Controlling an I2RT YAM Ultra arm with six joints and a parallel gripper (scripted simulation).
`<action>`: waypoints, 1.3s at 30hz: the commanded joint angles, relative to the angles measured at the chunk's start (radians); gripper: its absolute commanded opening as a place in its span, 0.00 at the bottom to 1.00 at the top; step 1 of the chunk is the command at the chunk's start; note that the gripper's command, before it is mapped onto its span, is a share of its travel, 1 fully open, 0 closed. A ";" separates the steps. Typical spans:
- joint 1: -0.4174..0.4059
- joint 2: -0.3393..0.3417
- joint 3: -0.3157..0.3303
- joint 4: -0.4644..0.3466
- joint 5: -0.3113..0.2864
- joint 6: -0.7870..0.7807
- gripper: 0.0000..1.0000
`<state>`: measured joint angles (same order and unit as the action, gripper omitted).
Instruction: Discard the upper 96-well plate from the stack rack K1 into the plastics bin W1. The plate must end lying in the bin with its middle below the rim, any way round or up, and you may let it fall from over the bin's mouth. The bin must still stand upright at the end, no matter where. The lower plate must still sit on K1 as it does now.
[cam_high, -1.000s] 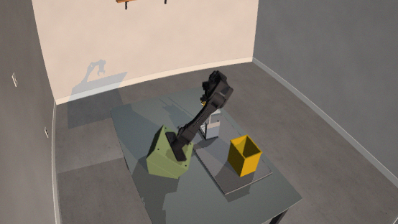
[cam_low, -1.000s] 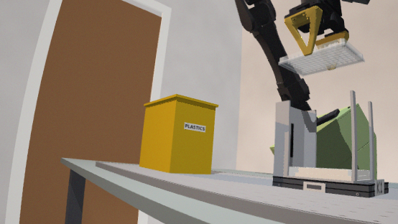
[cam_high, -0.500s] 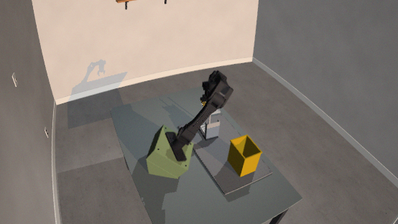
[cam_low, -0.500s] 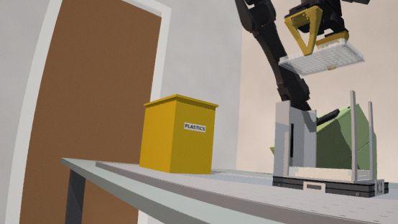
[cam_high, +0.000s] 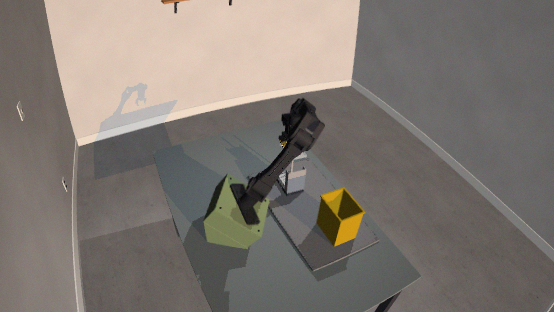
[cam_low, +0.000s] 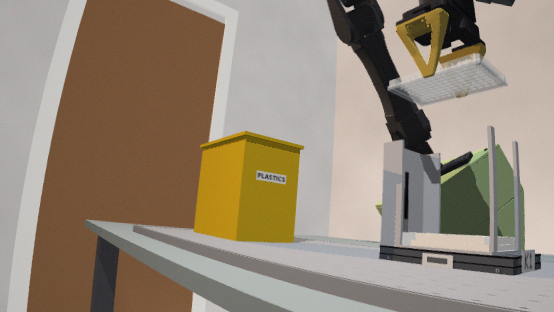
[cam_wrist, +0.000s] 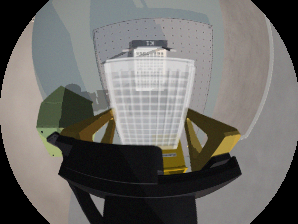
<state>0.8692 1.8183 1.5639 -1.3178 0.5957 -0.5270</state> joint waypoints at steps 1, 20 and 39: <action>0.010 -0.006 0.005 0.000 0.000 0.001 0.00; -0.095 -0.181 -0.118 0.017 -0.004 -0.166 0.00; -0.214 -0.321 -0.187 0.024 -0.017 -0.307 0.00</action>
<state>0.6506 1.5085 1.3743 -1.2957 0.5850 -0.8070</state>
